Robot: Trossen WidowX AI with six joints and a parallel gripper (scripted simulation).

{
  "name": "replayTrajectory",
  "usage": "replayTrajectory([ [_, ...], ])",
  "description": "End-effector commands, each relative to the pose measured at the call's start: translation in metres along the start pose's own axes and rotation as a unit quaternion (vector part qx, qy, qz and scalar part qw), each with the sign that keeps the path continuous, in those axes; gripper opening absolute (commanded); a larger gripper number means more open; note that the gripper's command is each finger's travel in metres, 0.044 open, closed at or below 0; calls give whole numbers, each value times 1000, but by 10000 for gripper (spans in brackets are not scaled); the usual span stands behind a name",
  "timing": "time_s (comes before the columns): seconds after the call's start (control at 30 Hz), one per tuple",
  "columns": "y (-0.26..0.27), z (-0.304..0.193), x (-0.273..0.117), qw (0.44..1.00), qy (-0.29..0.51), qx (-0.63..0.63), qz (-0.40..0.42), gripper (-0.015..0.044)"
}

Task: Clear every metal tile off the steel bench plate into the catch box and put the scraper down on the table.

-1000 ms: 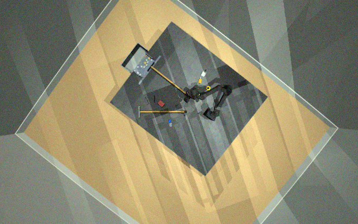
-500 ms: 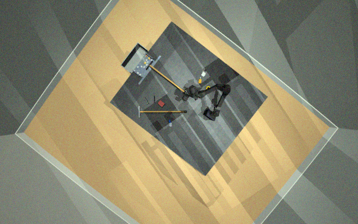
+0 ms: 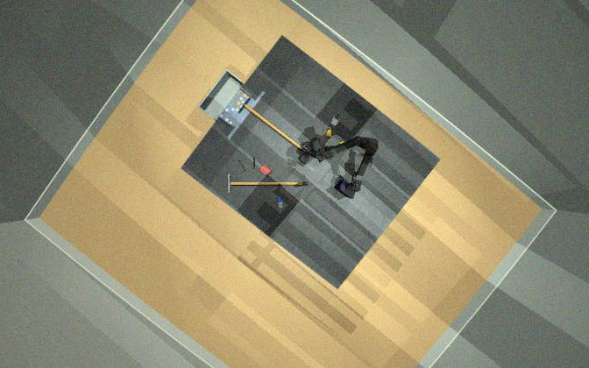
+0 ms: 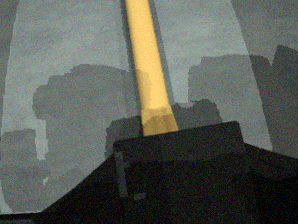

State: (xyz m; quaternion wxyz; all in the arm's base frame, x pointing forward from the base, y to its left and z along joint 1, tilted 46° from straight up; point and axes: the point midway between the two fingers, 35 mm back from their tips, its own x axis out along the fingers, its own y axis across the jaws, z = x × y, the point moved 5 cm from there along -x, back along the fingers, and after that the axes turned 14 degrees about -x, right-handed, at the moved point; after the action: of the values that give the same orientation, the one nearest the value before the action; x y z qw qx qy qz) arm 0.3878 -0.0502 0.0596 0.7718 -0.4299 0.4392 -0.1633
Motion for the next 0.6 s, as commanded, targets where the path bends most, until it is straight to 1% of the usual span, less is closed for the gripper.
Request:
replayTrajectory([
  [0.0, -7, 9, 4, 1000, -5, 7, -5, 0],
  [0.57, -13, 31, 19, 1000, -6, 8, -5, 0],
])
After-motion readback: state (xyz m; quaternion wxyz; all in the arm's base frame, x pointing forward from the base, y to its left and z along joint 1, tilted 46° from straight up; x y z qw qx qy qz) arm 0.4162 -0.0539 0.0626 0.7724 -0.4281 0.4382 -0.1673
